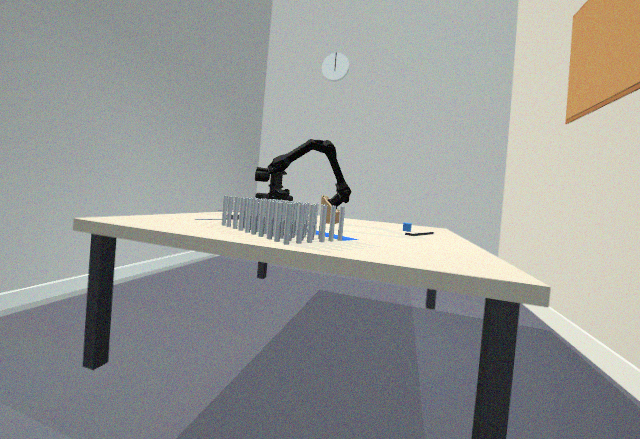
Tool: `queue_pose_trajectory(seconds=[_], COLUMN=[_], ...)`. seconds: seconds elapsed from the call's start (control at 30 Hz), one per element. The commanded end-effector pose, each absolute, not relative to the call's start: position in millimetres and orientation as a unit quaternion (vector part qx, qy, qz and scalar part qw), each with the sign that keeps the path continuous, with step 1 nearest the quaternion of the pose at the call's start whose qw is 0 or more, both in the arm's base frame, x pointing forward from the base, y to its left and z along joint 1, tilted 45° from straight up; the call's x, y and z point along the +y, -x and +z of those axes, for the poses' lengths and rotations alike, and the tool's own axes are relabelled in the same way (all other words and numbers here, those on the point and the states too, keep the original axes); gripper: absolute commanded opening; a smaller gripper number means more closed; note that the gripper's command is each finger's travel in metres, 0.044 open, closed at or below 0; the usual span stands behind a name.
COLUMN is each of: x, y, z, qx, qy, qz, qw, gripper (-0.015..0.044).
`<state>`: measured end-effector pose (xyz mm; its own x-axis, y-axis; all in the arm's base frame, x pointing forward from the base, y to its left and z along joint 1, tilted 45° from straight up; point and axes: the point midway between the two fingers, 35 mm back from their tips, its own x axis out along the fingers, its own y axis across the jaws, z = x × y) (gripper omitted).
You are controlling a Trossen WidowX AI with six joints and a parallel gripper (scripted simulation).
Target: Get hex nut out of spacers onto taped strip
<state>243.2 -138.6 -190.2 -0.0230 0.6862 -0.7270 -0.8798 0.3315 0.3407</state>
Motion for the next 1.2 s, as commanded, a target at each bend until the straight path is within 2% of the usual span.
queue_pose_trajectory(seconds=[0.0,1.17], x=[-133.3,-115.6], y=[-242.9,-240.7], z=[-195.0,-212.7], qx=[0.436,0.43], qy=[0.108,0.121], qz=[0.566,0.561], qw=[0.691,0.697], gripper=[0.0,0.0])
